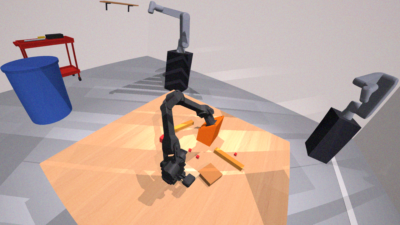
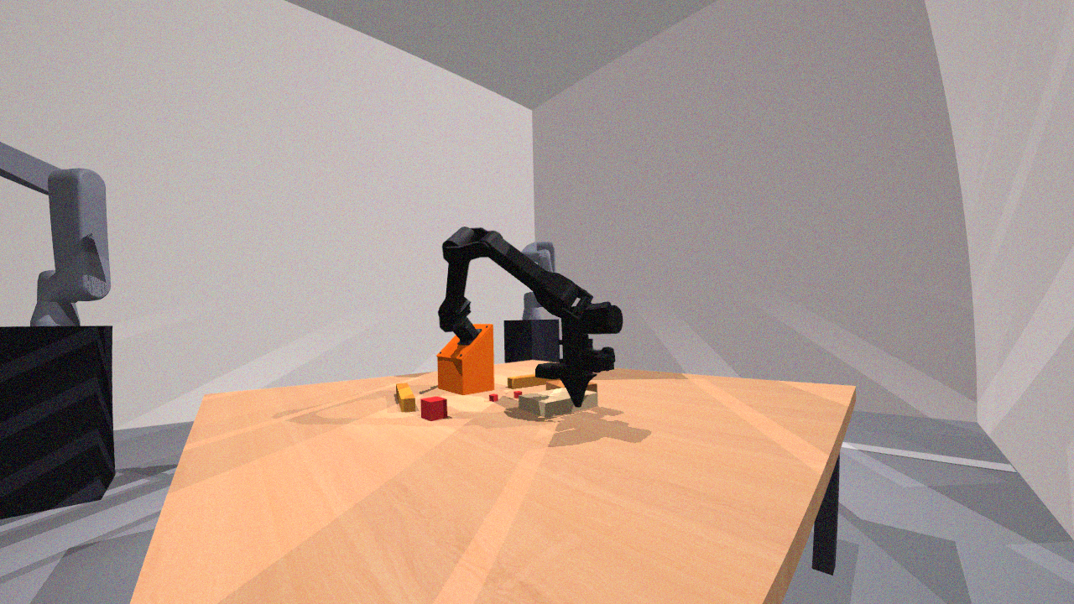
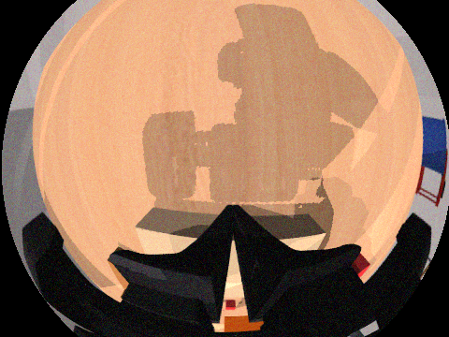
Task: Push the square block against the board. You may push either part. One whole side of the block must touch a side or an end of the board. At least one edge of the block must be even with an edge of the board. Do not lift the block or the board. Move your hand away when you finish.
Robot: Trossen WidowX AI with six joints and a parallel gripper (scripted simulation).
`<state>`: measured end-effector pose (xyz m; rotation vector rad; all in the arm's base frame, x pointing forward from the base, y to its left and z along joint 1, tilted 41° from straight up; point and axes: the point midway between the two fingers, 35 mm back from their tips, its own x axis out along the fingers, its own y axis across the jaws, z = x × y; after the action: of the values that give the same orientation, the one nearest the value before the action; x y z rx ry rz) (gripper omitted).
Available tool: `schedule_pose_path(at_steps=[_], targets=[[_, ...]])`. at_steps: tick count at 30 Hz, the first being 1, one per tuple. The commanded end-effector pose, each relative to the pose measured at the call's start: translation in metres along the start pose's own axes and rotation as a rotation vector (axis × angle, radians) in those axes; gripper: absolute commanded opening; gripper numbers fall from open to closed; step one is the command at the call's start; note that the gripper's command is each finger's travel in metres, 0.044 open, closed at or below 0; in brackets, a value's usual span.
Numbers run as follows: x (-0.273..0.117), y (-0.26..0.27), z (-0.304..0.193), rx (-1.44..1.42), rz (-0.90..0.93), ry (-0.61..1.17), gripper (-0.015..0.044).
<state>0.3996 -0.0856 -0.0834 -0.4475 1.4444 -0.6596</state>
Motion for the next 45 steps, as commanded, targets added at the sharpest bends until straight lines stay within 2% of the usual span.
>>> schedule_pose_path(at_steps=[1, 45], targets=[[0.006, 0.001, -0.011, -0.008, -0.002, 0.022, 0.0000], [0.005, -0.001, -0.046, -0.009, -0.002, 0.024, 0.0000]])
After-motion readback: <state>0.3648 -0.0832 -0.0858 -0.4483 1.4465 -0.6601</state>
